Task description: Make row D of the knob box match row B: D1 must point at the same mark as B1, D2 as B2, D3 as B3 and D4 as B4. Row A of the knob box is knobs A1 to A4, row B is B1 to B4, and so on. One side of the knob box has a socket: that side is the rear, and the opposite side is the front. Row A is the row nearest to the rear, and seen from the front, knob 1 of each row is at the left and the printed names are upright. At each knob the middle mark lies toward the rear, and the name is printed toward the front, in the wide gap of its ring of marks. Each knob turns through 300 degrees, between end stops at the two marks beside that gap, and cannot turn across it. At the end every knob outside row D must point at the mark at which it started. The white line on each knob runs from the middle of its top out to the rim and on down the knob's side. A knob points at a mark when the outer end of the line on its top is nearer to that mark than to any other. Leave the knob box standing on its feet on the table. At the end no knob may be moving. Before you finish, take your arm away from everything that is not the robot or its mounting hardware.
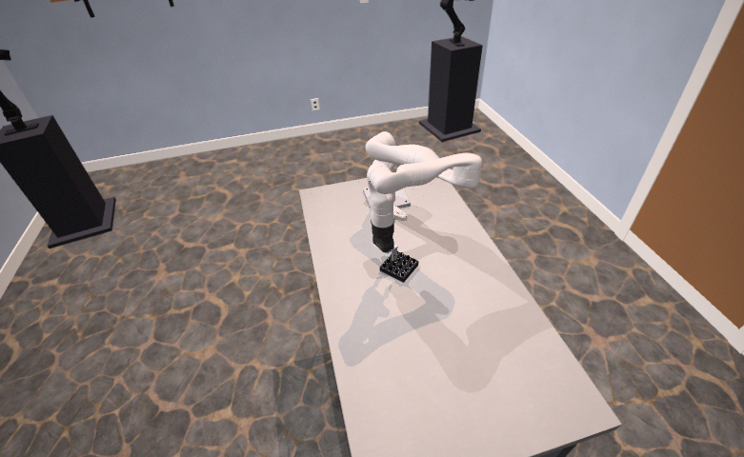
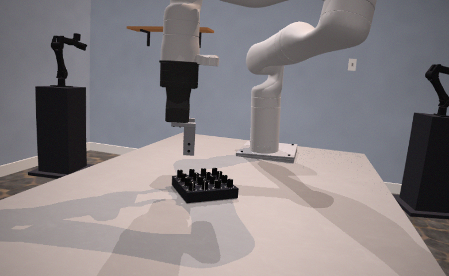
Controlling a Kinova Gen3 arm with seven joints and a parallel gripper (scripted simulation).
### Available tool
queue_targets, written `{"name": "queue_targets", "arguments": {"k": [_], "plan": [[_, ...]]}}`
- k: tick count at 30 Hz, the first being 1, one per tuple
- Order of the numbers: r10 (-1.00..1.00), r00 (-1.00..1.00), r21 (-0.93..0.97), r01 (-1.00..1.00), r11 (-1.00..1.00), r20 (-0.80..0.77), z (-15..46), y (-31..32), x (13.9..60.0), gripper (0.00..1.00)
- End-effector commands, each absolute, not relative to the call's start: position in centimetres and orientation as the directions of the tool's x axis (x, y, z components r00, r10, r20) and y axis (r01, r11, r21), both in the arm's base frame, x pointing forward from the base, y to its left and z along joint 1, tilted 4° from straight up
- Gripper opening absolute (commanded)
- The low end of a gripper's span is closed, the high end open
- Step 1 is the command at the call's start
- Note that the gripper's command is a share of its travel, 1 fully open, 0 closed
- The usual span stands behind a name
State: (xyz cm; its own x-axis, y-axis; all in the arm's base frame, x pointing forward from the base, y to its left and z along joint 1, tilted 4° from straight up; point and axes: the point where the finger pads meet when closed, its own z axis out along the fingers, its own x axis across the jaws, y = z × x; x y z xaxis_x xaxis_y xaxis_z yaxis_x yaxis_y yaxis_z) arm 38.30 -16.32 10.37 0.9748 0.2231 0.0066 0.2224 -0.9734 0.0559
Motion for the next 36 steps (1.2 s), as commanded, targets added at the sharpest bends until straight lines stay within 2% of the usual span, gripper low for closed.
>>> {"name": "queue_targets", "arguments": {"k": [1, 11, 23, 24, 36], "plan": [[0.298, 0.954, 0.057, 0.298, -0.953, 0.009, 10.7, -16.4, 38.9, 1.0], [0.505, 0.863, 0.062, 0.504, -0.861, 0.0, 11.0, -16.6, 39.9, 1.0], [0.542, 0.841, 0.063, 0.541, -0.839, -0.001, 11.1, -16.7, 40.1, 1.0], [0.542, 0.841, 0.063, 0.541, -0.839, -0.001, 11.1, -16.7, 40.1, 0.46], [0.542, 0.841, 0.063, 0.541, -0.839, -0.001, 11.1, -16.7, 40.1, 0.46]]}}
